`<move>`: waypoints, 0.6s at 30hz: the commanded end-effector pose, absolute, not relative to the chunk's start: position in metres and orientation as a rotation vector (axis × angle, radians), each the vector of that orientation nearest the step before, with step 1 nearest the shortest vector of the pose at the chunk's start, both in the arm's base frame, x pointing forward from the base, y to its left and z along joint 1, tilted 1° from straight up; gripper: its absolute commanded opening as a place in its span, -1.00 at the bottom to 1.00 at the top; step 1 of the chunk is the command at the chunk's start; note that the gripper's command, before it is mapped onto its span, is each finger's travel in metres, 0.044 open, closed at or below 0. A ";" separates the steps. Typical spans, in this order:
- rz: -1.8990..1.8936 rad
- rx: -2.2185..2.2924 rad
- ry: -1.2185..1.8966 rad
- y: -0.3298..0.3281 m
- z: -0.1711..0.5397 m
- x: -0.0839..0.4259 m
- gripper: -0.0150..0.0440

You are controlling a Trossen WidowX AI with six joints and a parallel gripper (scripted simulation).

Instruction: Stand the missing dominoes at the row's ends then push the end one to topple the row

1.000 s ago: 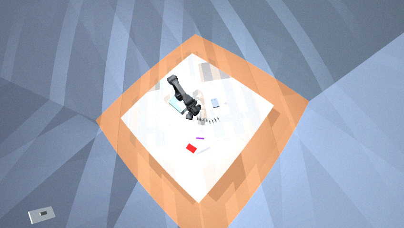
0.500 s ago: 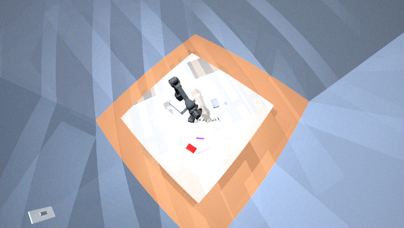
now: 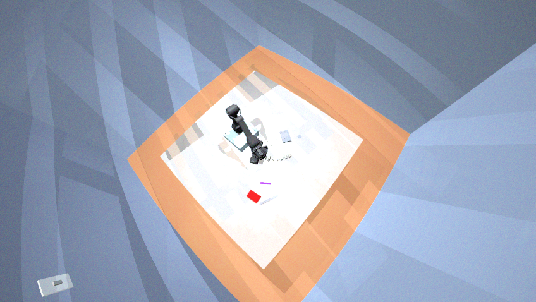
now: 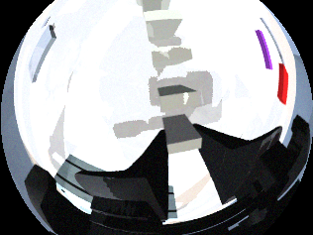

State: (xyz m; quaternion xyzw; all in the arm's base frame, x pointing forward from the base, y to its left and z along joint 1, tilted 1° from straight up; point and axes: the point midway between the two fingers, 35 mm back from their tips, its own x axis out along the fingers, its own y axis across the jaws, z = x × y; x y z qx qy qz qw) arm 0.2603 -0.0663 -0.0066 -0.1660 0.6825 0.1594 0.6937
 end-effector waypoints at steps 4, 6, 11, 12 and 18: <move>0.353 -0.367 1.525 -0.066 -0.009 0.260 -0.13; 0.353 -0.367 1.525 -0.066 -0.009 0.260 -0.13; 0.353 -0.367 1.525 -0.066 -0.009 0.260 0.32; 0.353 -0.367 1.525 -0.066 -0.009 0.260 0.41; 0.353 -0.367 1.525 -0.066 -0.009 0.260 0.94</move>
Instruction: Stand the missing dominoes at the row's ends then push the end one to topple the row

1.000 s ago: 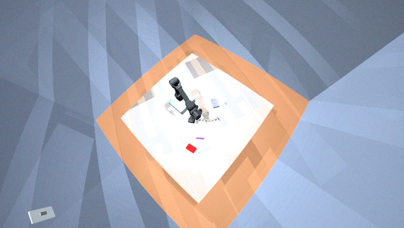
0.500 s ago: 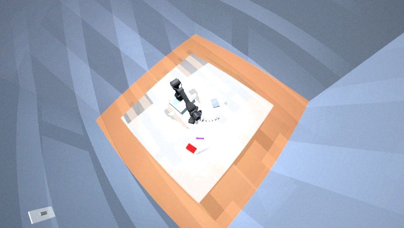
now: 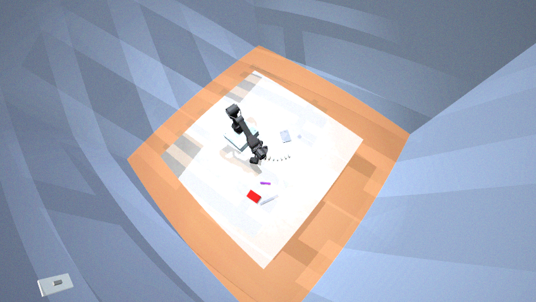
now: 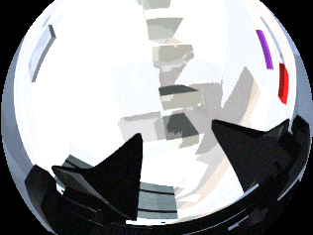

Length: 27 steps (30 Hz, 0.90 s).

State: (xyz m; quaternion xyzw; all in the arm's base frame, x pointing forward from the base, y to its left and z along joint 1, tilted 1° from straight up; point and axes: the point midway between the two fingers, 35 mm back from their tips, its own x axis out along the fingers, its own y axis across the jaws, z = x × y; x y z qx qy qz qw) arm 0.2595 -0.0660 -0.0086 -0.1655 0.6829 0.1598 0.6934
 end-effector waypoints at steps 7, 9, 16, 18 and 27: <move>0.354 -0.368 1.524 -0.068 0.029 0.267 1.00; 0.355 -0.369 1.524 -0.068 0.064 0.267 1.00; 0.356 -0.370 1.524 -0.066 0.123 0.258 1.00; 0.356 -0.370 1.524 -0.066 0.123 0.258 1.00; -0.010 0.001 1.554 -0.072 0.104 0.250 0.47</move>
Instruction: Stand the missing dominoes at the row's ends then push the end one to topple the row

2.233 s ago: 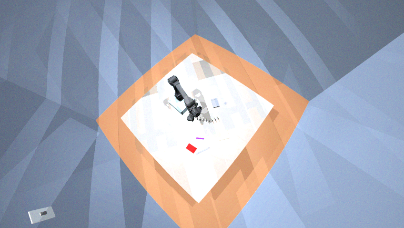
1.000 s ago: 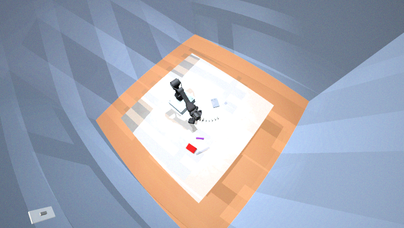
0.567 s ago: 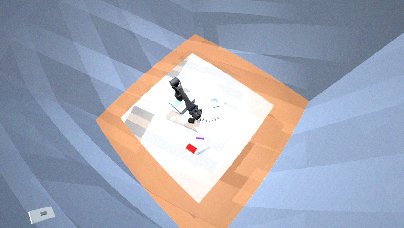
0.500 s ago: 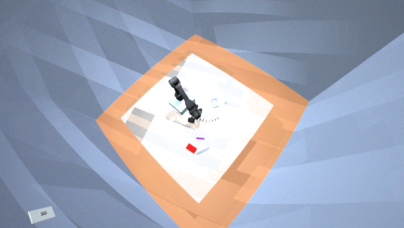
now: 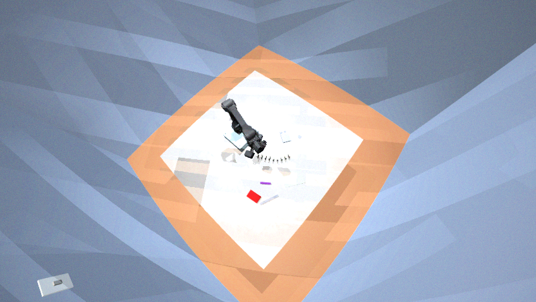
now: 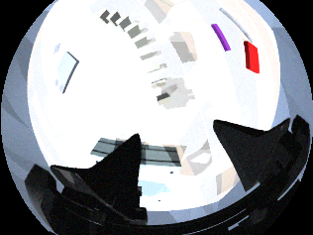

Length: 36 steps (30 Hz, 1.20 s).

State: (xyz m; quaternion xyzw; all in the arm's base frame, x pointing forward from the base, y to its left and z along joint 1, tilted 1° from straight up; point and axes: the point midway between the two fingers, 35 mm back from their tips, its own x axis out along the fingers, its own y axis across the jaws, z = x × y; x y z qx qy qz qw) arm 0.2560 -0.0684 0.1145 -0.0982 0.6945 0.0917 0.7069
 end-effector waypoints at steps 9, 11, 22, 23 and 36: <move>-0.743 0.744 1.423 -0.082 0.065 0.228 -0.33; -0.847 0.850 1.382 -0.083 0.060 0.224 -0.49; -0.860 0.863 1.376 -0.083 0.059 0.224 -0.49; -0.860 0.863 1.376 -0.083 0.059 0.224 -0.49; -0.860 0.863 1.376 -0.083 0.059 0.224 -0.49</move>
